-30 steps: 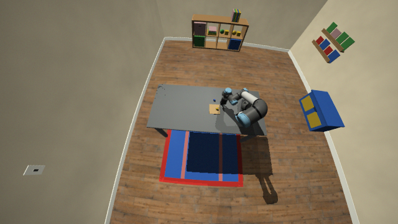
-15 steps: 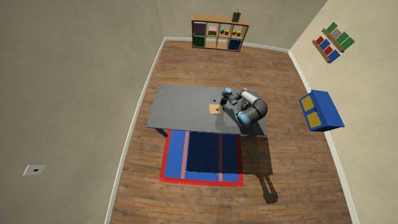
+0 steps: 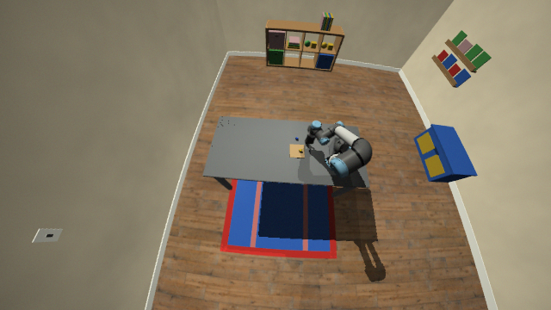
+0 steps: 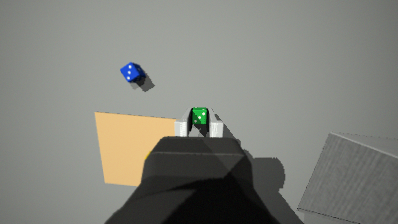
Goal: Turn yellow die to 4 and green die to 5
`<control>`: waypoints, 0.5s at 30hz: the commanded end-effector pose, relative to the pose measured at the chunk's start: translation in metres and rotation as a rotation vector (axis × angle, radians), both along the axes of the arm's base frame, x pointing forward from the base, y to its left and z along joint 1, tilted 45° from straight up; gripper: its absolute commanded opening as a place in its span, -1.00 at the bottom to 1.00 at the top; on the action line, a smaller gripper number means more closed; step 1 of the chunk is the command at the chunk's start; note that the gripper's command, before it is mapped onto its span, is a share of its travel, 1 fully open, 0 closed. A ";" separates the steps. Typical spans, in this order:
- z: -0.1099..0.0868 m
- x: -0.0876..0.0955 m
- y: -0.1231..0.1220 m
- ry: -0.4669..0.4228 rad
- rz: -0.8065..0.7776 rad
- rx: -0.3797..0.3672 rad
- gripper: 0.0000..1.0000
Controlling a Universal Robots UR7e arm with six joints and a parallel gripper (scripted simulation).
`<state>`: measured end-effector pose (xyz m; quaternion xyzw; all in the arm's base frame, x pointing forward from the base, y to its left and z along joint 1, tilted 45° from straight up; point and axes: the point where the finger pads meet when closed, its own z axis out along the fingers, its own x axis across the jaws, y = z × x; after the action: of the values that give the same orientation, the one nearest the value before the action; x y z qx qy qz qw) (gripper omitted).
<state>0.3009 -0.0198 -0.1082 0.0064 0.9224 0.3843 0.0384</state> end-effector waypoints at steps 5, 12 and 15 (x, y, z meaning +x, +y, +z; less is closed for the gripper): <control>0.025 -0.002 -0.026 -0.001 -0.001 -0.001 -0.19; 0.051 -0.005 -0.051 -0.001 -0.001 -0.001 -0.19; 0.053 -0.006 -0.054 -0.001 -0.001 -0.001 -0.19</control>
<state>0.2965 -0.0666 -0.0626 0.0062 0.9227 0.3834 0.0390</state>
